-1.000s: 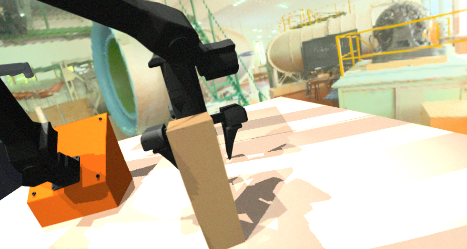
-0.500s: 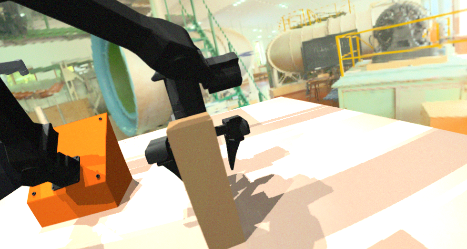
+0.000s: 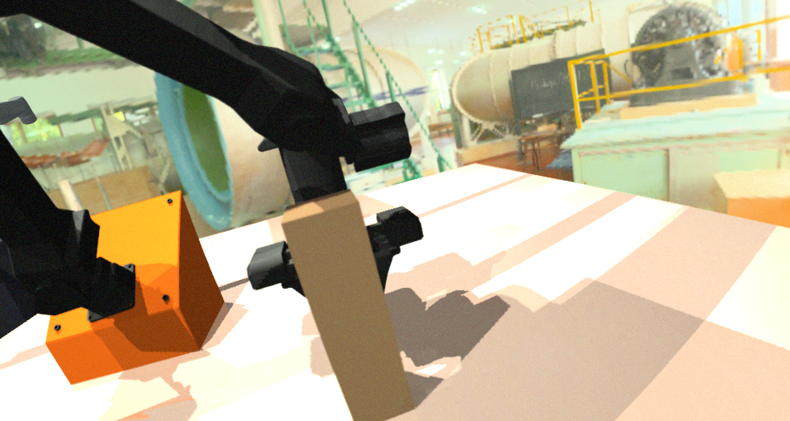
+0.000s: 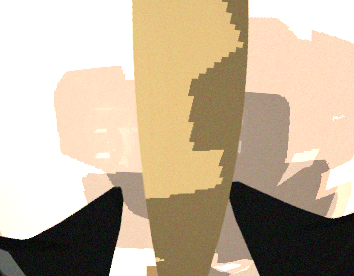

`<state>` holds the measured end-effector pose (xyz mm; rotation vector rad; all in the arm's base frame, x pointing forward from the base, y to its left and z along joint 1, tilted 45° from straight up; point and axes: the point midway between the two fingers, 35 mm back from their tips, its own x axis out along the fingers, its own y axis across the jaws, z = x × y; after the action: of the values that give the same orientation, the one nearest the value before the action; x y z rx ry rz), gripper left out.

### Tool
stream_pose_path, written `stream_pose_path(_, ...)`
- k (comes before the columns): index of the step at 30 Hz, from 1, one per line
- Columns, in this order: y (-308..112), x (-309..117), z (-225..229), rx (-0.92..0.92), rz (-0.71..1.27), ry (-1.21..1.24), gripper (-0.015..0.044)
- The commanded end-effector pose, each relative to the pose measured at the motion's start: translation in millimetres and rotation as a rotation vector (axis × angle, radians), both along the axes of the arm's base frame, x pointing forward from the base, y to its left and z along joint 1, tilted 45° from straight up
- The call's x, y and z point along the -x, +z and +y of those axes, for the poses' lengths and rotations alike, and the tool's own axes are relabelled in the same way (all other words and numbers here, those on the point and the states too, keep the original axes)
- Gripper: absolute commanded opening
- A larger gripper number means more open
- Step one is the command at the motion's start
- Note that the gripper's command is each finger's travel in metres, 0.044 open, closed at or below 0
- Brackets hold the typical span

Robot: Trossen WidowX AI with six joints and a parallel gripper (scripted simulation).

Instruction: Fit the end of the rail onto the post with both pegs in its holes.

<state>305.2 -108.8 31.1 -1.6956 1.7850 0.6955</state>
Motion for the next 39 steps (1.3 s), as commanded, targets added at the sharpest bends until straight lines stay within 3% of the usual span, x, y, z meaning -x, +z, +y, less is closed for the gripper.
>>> stream_pose_path(1,-1.8,1.5,-0.7,0.004,0.009,0.003,0.0204)
stream_pose_path(6,-1.8,1.5,-0.7,0.004,0.009,0.003,0.0072)
stream_pose_path(14,-1.8,1.5,-0.7,0.004,0.009,0.003,0.0)
stream_pose_path(39,3.9,0.4,5.0,0.004,0.009,0.003,0.0)
